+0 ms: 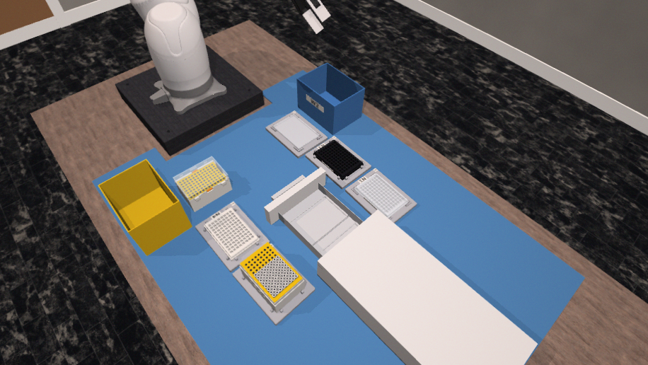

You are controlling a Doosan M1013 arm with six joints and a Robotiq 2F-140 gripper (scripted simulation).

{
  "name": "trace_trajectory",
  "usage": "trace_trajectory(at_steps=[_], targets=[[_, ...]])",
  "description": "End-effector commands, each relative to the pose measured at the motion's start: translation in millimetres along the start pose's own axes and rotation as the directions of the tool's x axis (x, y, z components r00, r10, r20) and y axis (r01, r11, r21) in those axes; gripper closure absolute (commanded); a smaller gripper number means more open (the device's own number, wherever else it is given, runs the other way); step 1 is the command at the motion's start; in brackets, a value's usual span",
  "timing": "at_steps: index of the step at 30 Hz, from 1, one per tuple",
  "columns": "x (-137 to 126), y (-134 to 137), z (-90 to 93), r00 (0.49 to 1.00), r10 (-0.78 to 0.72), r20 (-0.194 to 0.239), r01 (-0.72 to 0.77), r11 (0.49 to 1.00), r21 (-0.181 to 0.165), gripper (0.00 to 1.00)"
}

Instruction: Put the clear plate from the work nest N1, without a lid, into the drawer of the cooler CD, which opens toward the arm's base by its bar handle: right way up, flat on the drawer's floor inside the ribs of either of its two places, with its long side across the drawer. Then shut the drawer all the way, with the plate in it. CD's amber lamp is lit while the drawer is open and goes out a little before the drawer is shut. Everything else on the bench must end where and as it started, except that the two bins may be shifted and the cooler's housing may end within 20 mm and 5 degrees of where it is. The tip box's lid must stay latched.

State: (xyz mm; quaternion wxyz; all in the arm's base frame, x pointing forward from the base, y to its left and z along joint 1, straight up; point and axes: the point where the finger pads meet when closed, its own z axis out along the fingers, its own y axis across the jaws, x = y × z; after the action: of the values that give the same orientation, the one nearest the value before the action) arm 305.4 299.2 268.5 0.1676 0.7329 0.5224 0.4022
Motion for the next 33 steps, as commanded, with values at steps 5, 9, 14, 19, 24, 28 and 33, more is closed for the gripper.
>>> trace_trajectory(at_steps=[5,9,14,19,24,28,33], targets=[[0,0,0.0,1.0,0.0,0.0,0.0,1.0,0.0,0.0],[0,0,0.0,1.0,0.0,0.0,0.0,1.0,0.0,0.0],[0,0,0.0,1.0,0.0,0.0,0.0,1.0,0.0,0.0],[-7,5,5.3,0.998,0.032,0.058,-0.032,0.999,0.0,1.0],[-23,19,18.1,0.989,0.072,0.127,-0.072,0.997,-0.002,1.0],[-37,29,27.7,0.975,0.11,0.192,-0.112,0.994,-0.004,1.0],[-51,39,36.0,0.948,0.162,0.273,-0.166,0.986,-0.006,1.0]])
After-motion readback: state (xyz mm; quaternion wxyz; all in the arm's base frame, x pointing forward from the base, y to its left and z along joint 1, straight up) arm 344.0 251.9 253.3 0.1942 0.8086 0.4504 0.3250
